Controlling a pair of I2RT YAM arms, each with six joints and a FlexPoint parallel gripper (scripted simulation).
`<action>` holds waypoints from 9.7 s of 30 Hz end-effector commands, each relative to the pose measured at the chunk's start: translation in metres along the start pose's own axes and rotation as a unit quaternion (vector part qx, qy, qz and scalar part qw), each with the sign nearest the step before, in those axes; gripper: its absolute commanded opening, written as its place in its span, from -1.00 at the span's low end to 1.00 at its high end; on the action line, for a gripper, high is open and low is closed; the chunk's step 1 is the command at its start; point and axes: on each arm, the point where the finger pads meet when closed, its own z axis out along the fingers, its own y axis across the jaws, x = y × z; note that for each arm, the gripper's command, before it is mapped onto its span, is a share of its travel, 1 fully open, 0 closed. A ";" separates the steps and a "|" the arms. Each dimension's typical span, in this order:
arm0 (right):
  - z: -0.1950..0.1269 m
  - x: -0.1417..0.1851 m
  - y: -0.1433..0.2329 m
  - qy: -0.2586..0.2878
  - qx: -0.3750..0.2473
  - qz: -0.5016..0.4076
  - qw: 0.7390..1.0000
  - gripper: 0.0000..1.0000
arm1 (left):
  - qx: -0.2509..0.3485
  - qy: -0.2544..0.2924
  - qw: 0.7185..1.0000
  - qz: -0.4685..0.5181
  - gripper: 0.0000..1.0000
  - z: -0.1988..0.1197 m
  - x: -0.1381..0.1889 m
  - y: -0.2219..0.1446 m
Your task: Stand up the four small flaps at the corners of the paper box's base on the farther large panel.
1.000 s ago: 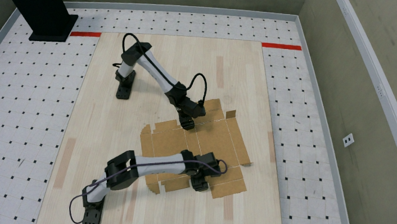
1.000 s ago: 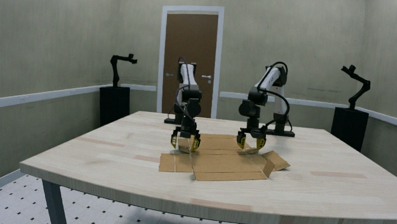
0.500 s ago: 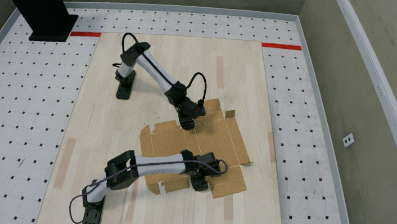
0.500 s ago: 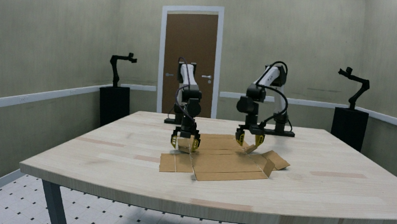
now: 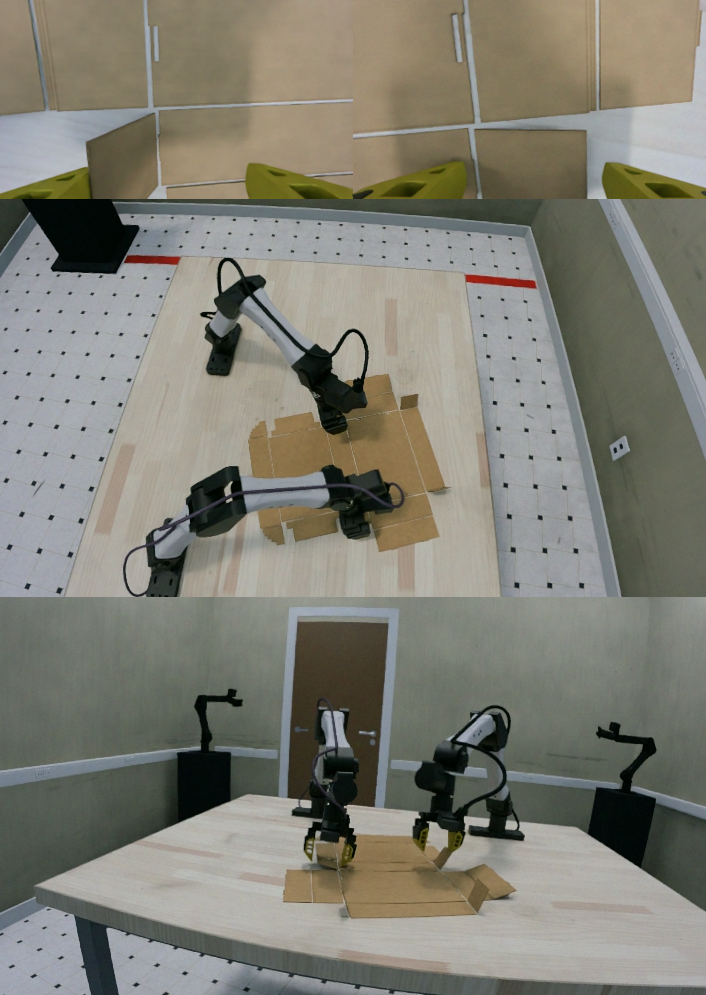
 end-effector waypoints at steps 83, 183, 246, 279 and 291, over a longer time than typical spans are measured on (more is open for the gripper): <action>0.011 0.005 0.009 0.014 -0.008 -0.007 1.000 0.54 | 0.029 -0.019 0.999 -0.006 0.00 0.022 0.001 -0.057; 0.011 0.005 0.009 0.014 -0.008 -0.007 1.000 0.54 | -0.056 -0.008 0.998 0.013 0.54 0.034 0.007 0.020; -0.034 -0.015 -0.003 -0.022 -0.118 0.020 0.993 0.54 | -0.098 -0.011 0.995 0.024 0.54 0.031 0.005 0.020; -0.004 -0.005 0.016 -0.001 -0.118 0.014 0.993 0.54 | -0.098 -0.011 0.995 0.024 0.54 0.031 0.005 0.020; -0.036 -0.015 0.017 -0.021 -0.123 0.015 0.992 0.54 | -0.098 -0.011 0.995 0.024 0.54 0.031 0.005 0.020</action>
